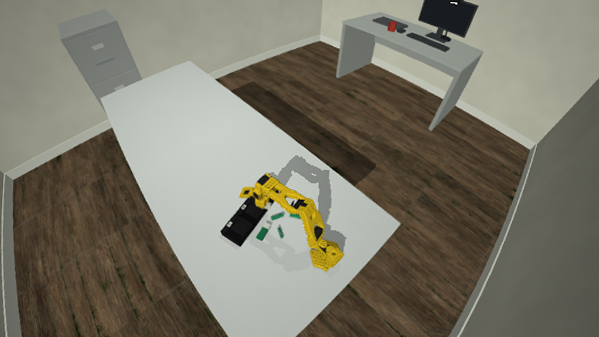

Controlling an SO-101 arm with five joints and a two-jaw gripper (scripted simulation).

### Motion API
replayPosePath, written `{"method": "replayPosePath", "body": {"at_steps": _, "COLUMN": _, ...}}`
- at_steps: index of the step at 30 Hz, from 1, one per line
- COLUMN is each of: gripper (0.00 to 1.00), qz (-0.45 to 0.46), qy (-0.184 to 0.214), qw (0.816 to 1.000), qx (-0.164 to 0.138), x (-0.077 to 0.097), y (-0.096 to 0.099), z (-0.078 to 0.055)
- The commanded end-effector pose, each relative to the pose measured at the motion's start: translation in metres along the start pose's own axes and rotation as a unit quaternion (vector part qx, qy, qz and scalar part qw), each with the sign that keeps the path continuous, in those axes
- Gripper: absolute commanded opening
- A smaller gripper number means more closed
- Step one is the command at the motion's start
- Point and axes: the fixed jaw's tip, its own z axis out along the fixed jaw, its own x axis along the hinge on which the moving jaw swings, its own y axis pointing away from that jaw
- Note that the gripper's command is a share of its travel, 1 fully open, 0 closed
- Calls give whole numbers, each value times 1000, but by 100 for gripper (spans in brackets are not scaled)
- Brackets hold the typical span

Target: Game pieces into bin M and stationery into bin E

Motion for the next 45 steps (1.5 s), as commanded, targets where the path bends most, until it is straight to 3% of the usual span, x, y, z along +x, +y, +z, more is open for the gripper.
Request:
{"method": "replayPosePath", "body": {"at_steps": 1, "gripper": 0, "qz": 38, "qy": -43, "qw": 998, "qx": 10, "x": -21, "y": 4, "z": -9}}
{"method": "replayPosePath", "body": {"at_steps": 11, "gripper": 0, "qz": 121, "qy": -73, "qw": 990, "qx": 2, "x": -44, "y": 20, "z": -8}}
{"method": "replayPosePath", "body": {"at_steps": 35, "gripper": 0, "qz": 127, "qy": -75, "qw": 989, "qx": 1, "x": -46, "y": 21, "z": -8}}
{"method": "replayPosePath", "body": {"at_steps": 36, "gripper": 0, "qz": 129, "qy": -91, "qw": 987, "qx": 0, "x": -51, "y": 26, "z": -16}}
{"method": "replayPosePath", "body": {"at_steps": 45, "gripper": 0, "qz": 129, "qy": -91, "qw": 987, "qx": 0, "x": -51, "y": 26, "z": -16}}
